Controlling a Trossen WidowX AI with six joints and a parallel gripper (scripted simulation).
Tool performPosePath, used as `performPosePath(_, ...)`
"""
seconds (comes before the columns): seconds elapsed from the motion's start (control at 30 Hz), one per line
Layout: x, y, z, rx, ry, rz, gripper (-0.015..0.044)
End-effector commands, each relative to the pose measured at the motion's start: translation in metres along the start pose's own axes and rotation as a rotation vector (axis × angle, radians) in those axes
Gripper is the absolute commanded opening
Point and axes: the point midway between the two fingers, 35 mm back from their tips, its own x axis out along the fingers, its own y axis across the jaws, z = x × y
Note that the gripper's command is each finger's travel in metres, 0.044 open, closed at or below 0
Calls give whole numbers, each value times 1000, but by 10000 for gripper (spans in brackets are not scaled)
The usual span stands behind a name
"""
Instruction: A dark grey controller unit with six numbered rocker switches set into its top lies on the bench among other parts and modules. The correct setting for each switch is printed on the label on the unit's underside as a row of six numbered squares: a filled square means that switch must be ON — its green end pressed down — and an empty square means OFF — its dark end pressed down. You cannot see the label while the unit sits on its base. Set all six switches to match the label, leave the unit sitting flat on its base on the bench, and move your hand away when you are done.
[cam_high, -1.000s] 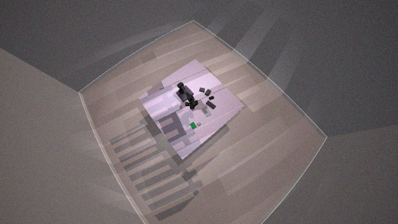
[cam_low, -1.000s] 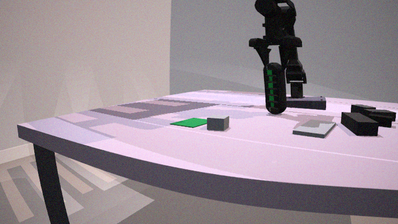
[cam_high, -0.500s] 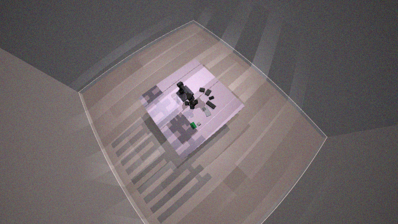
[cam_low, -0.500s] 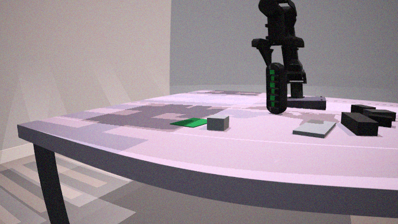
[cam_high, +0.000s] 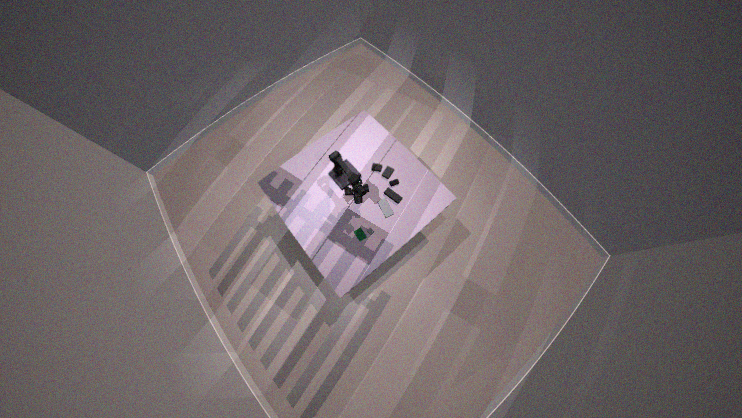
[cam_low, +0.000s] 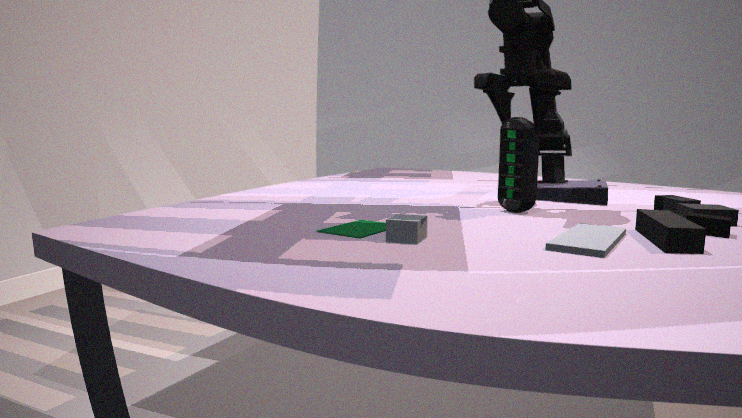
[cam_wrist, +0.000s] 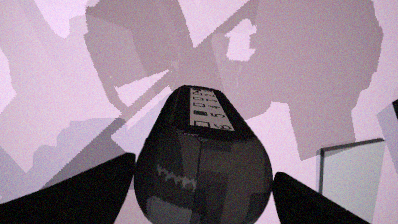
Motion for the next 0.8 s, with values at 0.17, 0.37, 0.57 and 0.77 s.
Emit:
performPosePath(0.17, 7, 0, 11, -1, -20, 8, 338)
performPosePath(0.37, 7, 0, 16, -1, -20, 8, 338)
performPosePath(0.57, 8, 0, 21, -1, -21, 8, 338)
performPosePath(0.77, 9, 0, 26, -1, -21, 8, 338)
